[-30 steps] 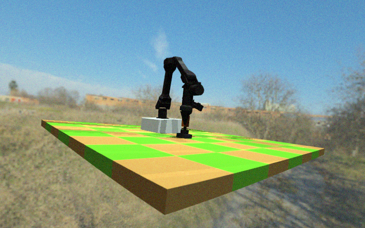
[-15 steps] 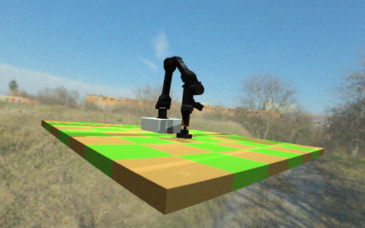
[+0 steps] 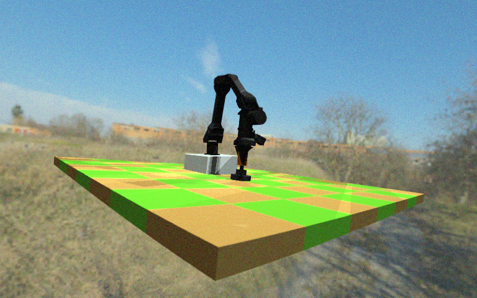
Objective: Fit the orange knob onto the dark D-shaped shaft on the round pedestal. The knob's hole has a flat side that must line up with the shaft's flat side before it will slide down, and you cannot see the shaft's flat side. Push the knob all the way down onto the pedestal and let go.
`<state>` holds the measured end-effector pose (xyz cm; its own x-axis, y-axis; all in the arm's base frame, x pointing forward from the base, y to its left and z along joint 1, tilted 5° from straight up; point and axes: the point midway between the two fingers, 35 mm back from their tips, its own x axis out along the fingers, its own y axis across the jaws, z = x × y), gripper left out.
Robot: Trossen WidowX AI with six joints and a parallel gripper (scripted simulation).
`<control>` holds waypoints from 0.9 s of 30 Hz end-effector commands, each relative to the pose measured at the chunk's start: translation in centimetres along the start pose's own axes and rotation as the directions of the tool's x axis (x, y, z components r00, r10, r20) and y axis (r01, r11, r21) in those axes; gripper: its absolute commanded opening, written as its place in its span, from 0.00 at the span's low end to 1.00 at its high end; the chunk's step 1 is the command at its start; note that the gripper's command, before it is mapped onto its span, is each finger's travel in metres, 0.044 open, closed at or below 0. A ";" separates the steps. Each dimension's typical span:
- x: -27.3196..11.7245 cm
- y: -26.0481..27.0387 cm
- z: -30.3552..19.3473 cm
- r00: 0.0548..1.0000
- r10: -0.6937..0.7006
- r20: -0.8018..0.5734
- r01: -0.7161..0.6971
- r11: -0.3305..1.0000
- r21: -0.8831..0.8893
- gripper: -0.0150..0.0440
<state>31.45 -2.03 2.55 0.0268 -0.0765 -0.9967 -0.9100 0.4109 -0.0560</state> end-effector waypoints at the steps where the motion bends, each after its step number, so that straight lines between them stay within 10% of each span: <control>1: 0.0 -0.1 0.0 1.000 -0.005 -0.001 0.005 1.000 -0.006 0.25; 27: -0.2 -0.2 0.0 1.000 -0.005 -0.001 0.004 0.977 -0.214 0.25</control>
<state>31.68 -2.03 2.83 0.0277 -0.0765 -0.9967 -0.9727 0.2279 -0.0446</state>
